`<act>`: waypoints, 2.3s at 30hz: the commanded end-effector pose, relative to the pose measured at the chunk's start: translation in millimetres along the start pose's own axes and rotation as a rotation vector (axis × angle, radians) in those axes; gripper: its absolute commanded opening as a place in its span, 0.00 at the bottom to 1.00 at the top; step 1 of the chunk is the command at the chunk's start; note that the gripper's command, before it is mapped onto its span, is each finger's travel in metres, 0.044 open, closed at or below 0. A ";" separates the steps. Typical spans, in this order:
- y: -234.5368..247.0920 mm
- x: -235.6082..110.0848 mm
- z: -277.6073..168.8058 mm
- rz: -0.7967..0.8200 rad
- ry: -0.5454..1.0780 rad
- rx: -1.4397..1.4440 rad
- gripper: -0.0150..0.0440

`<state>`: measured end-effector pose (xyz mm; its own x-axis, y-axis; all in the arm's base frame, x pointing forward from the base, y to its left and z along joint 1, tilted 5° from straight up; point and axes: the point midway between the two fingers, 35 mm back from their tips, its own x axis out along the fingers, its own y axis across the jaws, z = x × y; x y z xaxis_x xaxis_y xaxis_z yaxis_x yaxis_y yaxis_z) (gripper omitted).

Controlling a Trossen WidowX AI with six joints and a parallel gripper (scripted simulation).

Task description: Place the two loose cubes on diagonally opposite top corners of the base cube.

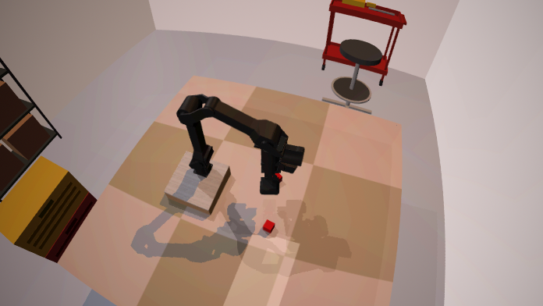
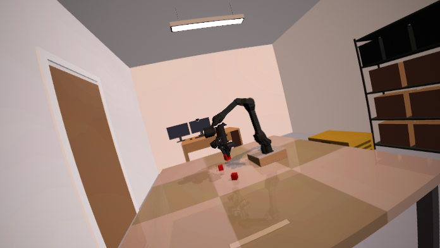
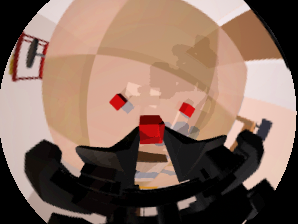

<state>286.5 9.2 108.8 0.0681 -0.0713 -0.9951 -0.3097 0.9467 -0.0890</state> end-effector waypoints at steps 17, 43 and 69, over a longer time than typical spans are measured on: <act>22.4 14.2 11.0 -0.002 0.005 0.576 0.43; 52.6 31.7 23.7 -0.001 0.003 1.371 0.43; 62.8 45.9 27.5 0.001 0.003 1.668 0.43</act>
<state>298.0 75.8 64.6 0.0746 -0.0639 -0.9952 0.9722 0.2267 0.0583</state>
